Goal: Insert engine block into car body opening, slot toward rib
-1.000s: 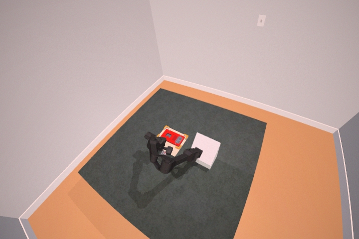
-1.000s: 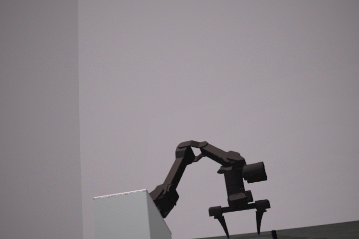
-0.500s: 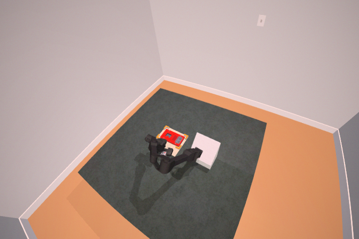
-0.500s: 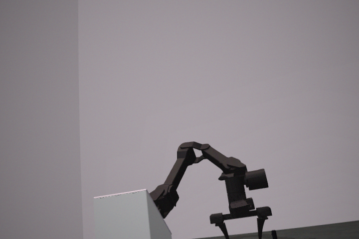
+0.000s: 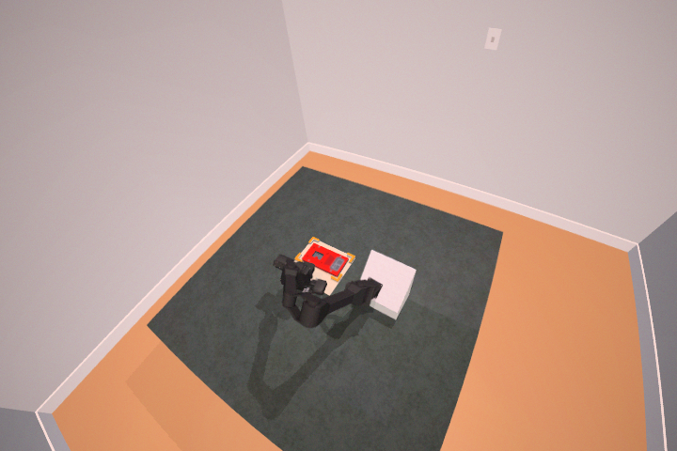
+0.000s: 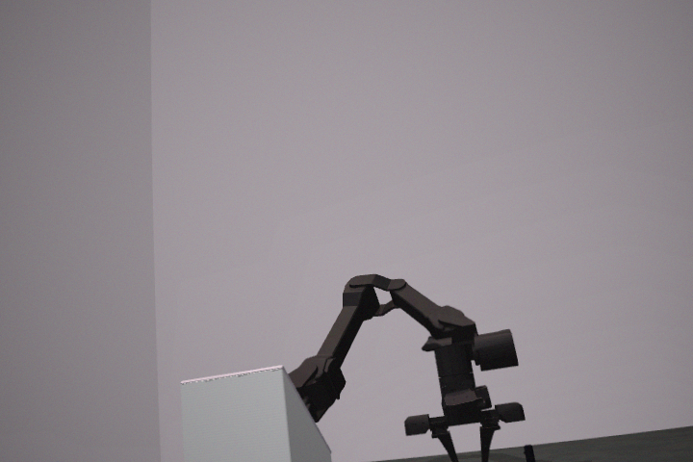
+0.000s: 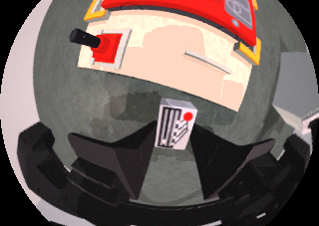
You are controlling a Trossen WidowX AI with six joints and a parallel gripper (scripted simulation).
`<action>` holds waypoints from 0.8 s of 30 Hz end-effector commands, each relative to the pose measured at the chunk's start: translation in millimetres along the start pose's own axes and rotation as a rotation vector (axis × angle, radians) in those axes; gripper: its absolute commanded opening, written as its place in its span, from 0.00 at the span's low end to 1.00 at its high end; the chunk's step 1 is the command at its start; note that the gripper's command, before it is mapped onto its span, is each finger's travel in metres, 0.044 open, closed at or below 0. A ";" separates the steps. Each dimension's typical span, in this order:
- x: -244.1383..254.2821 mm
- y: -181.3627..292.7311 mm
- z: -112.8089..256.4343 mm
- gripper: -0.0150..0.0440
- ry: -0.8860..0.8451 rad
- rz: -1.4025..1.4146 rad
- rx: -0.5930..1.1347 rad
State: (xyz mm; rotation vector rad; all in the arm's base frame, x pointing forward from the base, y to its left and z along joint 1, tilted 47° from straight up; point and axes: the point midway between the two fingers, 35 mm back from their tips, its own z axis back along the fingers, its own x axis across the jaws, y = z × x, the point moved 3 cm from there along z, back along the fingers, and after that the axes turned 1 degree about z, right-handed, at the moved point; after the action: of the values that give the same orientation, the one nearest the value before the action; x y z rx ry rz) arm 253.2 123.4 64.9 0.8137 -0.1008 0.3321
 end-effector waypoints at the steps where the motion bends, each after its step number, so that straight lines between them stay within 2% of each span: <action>1: -0.2 -0.2 -0.4 0.45 0.001 -0.004 0.001; 4: -0.2 -0.2 -0.4 0.42 0.001 -0.004 0.001; 8: 0.8 -0.9 3.7 0.25 0.001 -0.004 -0.002; 24: 6.1 -5.2 51.0 0.25 0.004 -0.005 -0.016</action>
State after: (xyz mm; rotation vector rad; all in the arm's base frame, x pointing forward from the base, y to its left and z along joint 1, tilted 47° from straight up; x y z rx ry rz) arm 260.2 93.2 88.9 0.8029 -0.0872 0.3250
